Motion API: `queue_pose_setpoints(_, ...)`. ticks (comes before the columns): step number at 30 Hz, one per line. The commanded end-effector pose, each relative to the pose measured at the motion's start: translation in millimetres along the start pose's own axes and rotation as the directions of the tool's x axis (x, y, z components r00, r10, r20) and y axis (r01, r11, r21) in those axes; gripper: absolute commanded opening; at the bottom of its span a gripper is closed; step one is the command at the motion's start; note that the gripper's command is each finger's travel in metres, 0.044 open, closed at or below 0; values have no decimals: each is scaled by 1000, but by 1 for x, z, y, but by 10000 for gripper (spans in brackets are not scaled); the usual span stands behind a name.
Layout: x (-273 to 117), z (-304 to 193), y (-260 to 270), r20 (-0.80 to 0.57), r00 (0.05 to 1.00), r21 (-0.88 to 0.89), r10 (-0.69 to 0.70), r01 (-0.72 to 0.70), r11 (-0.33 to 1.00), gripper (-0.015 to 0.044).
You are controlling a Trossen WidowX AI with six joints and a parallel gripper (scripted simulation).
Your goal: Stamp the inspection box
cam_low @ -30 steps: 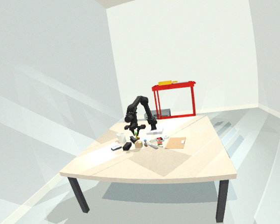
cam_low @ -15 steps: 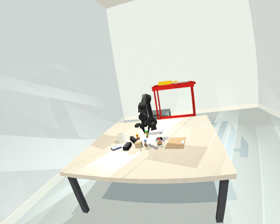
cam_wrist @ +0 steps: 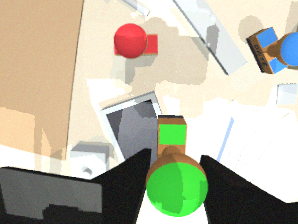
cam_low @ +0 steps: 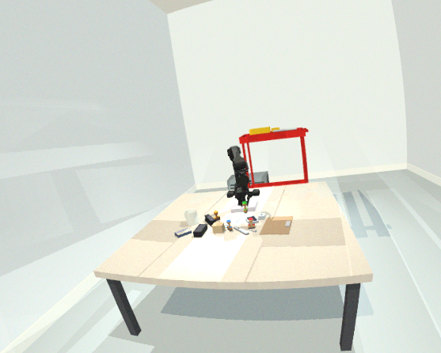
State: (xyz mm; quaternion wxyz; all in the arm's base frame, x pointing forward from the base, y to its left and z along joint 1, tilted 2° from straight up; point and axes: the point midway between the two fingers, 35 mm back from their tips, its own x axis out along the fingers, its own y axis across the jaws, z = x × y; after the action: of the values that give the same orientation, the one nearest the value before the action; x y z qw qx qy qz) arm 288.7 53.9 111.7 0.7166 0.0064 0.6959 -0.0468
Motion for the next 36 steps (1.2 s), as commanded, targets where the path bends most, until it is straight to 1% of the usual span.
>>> queue_pose_setpoints(1,1,-18,17,2,1000,4,-3,3,1000,0)
queue_pose_setpoints(5,2,-28,25,1,1000,4,-3,3,1000,0)
queue_pose_setpoints(36,20,-28,27,3,1000,2,-5,5,1000,0)
